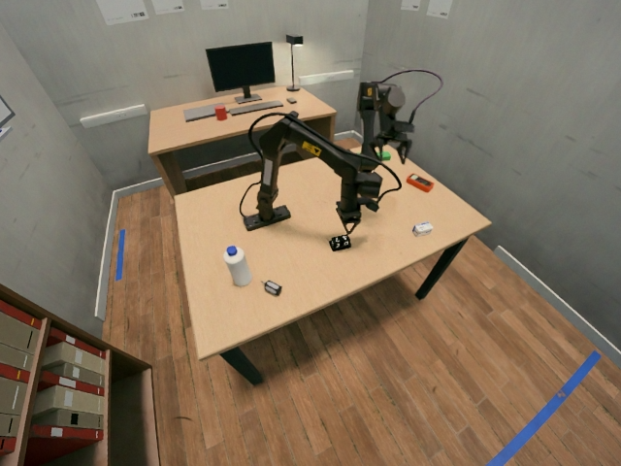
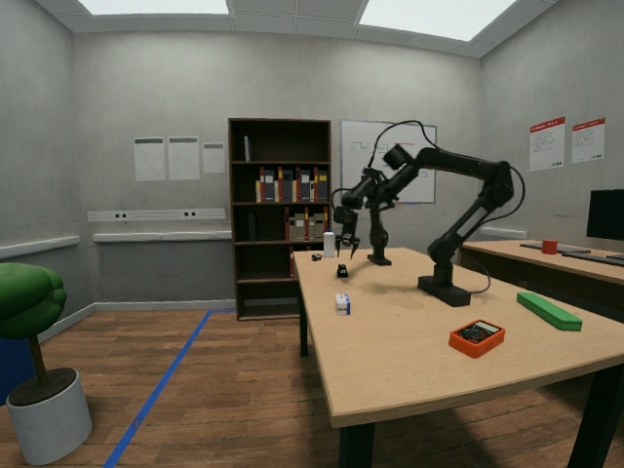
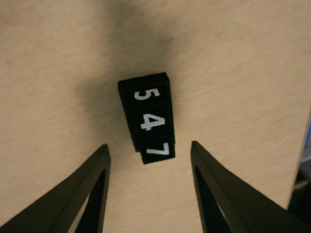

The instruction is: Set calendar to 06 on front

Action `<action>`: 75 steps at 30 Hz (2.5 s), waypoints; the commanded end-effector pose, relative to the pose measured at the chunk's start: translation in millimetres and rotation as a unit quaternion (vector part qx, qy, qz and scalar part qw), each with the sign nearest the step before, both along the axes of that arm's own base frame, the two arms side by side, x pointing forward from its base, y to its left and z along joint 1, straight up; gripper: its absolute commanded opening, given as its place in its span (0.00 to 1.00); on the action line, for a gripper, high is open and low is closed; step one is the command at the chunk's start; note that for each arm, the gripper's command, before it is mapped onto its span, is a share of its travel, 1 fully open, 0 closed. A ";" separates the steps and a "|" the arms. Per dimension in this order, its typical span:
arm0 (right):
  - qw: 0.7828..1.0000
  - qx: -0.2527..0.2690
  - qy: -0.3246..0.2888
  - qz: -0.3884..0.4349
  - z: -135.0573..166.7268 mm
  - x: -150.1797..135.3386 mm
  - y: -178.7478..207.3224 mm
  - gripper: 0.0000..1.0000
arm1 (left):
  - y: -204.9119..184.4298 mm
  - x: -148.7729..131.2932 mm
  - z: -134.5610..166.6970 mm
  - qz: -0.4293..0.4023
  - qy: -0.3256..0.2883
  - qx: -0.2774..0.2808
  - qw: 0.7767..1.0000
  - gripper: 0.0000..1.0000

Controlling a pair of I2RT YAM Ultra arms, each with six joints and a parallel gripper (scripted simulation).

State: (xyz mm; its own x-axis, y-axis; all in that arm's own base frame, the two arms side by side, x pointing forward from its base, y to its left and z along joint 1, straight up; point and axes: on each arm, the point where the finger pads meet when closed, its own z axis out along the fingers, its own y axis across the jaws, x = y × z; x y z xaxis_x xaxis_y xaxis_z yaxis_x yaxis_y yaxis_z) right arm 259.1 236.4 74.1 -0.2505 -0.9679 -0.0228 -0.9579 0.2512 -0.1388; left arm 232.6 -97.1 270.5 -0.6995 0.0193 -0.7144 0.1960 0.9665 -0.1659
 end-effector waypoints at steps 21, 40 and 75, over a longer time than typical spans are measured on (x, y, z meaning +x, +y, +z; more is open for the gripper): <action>0.996 0.006 0.066 0.051 -18.5 9.3 -3.9 0.55 | 13.0 -127.0 22.0 -0.225 -0.059 0.050 0.971 1.00; 0.996 0.003 0.070 0.053 -47.7 5.9 -1.4 0.55 | 13.0 -127.2 22.2 -0.225 -0.060 0.050 0.971 1.00; 0.996 0.003 0.071 0.053 -52.3 9.7 -3.5 0.26 | 13.0 -127.2 22.2 -0.225 -0.060 0.050 0.971 1.00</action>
State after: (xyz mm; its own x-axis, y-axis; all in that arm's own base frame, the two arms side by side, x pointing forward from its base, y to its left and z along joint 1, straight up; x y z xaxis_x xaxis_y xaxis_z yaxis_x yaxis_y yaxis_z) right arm 269.2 232.7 25.8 -0.1545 -0.9880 -0.0009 -0.9879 0.1545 -0.0139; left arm 109.5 -86.3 280.4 -0.5433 0.3965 -0.7400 0.6086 0.7932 -0.0219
